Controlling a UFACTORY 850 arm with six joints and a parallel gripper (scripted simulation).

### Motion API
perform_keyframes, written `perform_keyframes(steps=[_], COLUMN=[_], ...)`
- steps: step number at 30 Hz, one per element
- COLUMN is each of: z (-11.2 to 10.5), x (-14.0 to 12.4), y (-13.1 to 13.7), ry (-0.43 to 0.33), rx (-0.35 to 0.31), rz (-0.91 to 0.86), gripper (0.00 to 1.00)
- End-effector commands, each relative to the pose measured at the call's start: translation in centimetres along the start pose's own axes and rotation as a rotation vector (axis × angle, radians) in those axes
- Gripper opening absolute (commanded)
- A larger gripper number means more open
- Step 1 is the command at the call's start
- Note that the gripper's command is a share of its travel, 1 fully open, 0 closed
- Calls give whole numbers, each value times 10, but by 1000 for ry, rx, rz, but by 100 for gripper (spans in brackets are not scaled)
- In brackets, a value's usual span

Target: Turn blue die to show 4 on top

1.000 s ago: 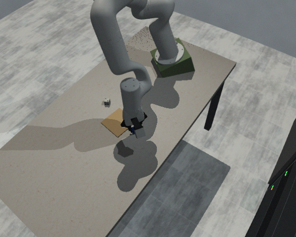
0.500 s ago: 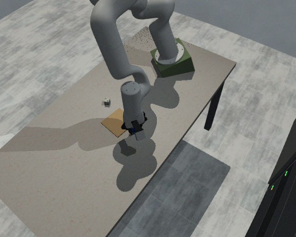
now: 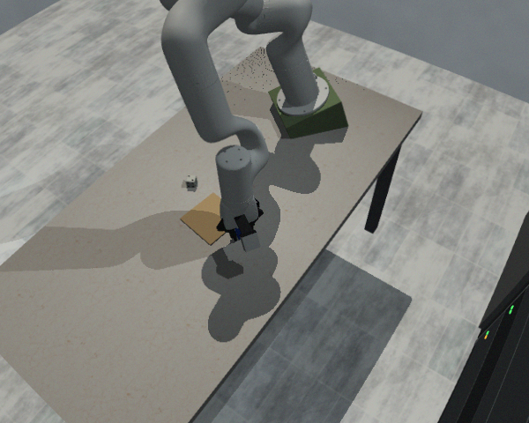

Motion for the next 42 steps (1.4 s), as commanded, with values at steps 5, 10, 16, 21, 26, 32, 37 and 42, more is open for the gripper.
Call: perform_keyframes(steps=[5, 10, 16, 21, 26, 32, 37, 42], z=[-1, -1, -1, -1, -1, -1, -1, -1], x=[1, 1, 1, 1, 1, 1, 1, 1], y=[0, 0, 0, 0, 0, 0, 0, 0], ry=[1, 1, 1, 1, 1, 1, 1, 1], rx=[-1, -1, -1, -1, -1, -1, -1, -1], rz=[0, 0, 0, 0, 0, 0, 0, 0], gripper=[47, 47, 47, 47, 27, 27, 27, 27])
Point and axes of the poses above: the point where the finger pads meet when closed, its own z axis out along the fingers, its own y axis across the jaws, x = y × z, the point moved 2 cm from there along -z, back along the fingers, and after that the axes turned 2 degrees about z, right-handed, at the moved point
